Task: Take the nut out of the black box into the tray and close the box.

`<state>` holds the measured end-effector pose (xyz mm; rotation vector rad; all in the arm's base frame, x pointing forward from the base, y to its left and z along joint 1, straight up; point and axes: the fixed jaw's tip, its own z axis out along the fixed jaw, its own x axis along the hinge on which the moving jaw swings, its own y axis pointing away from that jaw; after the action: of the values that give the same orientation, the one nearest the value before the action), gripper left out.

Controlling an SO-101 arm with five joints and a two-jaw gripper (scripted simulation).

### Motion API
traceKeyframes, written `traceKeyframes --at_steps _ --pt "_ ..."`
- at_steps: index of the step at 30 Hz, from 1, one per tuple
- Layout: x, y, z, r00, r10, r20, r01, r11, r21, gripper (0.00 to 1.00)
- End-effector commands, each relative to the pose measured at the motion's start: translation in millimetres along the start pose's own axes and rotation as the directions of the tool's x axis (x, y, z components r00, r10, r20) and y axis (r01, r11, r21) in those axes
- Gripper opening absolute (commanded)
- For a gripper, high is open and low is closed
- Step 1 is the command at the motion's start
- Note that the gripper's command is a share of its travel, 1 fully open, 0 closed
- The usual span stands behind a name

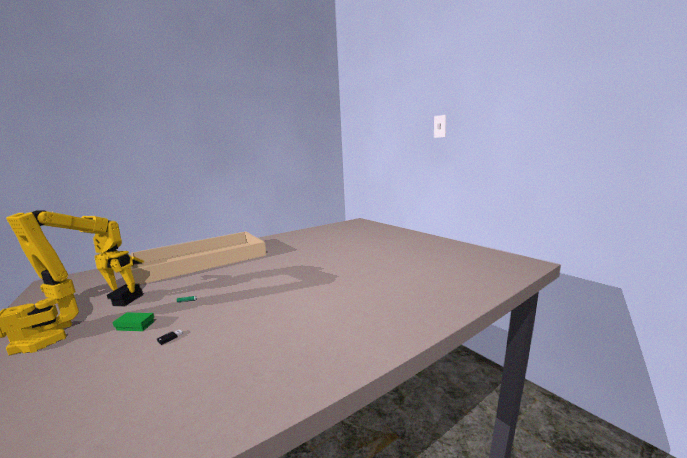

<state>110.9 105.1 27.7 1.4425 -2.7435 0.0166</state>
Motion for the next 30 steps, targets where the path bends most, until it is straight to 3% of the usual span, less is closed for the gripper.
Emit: traceKeyframes --at_steps 1,30 --pt "-4.6 0.8 -4.1 0.999 0.000 0.042 -0.001 1.000 0.010 0.21" --pt "-8.5 -2.7 -4.3 0.995 0.094 0.043 -0.095 0.995 0.006 0.21"
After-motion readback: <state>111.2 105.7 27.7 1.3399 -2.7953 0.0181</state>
